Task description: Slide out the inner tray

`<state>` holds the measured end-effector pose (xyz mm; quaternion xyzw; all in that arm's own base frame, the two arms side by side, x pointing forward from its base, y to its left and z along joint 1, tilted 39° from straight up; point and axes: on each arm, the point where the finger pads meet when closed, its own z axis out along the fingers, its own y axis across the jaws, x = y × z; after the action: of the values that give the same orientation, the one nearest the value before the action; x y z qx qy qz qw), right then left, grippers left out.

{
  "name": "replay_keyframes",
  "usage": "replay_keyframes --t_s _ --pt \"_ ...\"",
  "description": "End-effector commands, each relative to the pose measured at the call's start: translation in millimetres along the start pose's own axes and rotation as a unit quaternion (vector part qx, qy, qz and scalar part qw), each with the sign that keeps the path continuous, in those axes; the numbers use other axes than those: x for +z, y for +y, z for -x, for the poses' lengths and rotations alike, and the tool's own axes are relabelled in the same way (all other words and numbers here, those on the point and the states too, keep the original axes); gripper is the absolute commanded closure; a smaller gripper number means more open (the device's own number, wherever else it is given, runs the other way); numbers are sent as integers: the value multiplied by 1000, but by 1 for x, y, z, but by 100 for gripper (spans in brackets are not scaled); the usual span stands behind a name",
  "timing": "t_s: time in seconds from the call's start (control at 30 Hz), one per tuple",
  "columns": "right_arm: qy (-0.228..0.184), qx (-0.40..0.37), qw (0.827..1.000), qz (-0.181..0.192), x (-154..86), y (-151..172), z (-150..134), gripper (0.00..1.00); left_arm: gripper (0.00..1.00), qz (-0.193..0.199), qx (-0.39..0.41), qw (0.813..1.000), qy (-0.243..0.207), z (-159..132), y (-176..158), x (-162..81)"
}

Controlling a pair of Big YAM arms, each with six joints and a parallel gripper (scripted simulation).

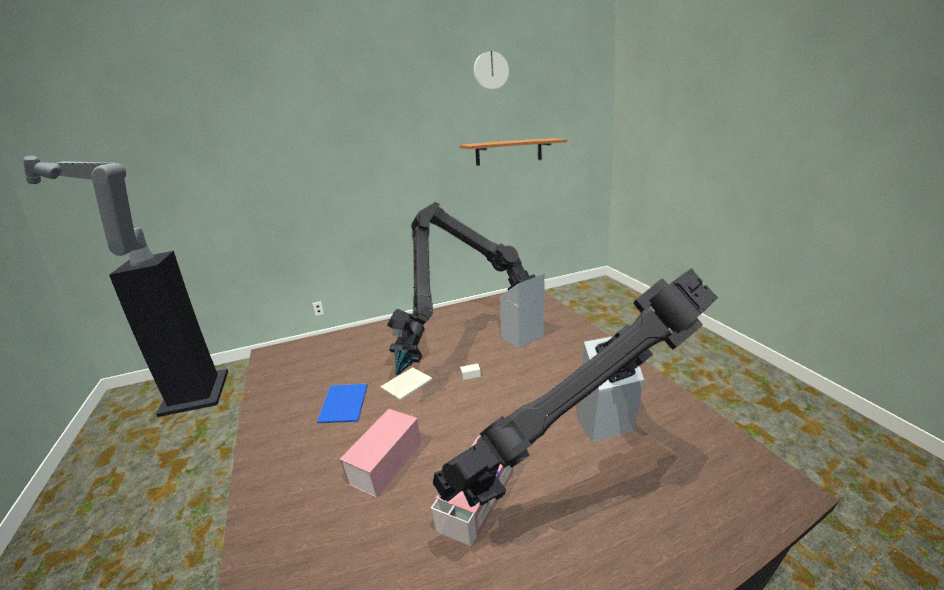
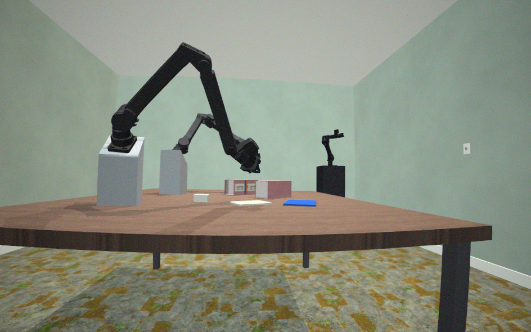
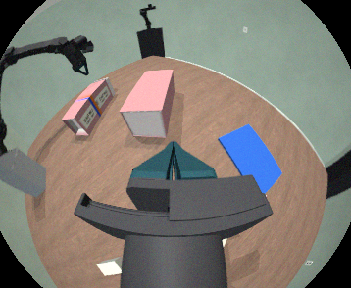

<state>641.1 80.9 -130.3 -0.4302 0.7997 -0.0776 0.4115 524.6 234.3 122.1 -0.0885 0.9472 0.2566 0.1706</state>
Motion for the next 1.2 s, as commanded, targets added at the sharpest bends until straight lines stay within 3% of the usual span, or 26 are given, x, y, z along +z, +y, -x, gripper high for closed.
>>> replay_keyframes --t_s 0.0,0.43,0.53,0.87,1.0,1.1,1.17 --pt "14 5 1000 -3 -14 -18 -6 100 100 -1 12 1000 -18 4 14 -6" --pt "42 48 995 -79 -102 -146 -16 100 100 -17 33 996 -83 12 52 -30" --pt "47 51 995 -76 -103 -146 -21 100 100 -22 41 995 -83 12 47 -26" --pt "71 83 984 -142 -198 -232 -37 100 100 -18 58 988 -141 15 85 -53" --pt "84 96 978 -163 -236 -254 -46 100 100 -17 70 984 -163 16 95 -62" --pt "87 99 979 -158 -238 -253 -49 100 100 -21 77 983 -163 15 91 -57" --pt "95 106 974 -174 -262 -265 -55 100 100 -16 79 981 -176 14 101 -66"
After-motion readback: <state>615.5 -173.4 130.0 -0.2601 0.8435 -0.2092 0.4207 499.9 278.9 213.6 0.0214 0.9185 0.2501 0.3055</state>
